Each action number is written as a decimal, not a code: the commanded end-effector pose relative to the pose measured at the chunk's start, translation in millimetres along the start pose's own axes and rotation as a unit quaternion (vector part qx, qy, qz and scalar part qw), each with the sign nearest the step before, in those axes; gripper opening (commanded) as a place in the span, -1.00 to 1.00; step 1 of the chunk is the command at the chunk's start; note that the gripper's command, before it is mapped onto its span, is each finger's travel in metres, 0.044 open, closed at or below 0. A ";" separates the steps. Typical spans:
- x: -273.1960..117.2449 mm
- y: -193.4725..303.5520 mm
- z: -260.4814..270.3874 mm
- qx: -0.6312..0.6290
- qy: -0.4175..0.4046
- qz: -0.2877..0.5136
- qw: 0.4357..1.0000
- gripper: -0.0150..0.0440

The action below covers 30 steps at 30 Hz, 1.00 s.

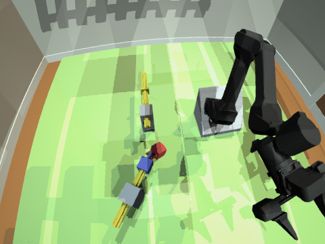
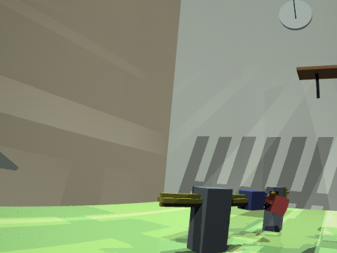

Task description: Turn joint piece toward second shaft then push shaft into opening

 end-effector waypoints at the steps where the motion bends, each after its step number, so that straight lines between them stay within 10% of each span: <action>1: 0.0 0.0 0.0 0.000 0.000 0.000 1.000 0.95; 30: -35.9 52.2 -151.9 -0.058 0.357 0.245 0.900 1.00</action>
Point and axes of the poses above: the point midway between the two fingers, 35 mm back from their tips, its own x axis out along the fingers, its own z axis across the jaws, y = z × x, the point moved 6 cm from there along -x, back along the fingers, and after that the axes turned 14 degrees about x, right-handed, at the moved point
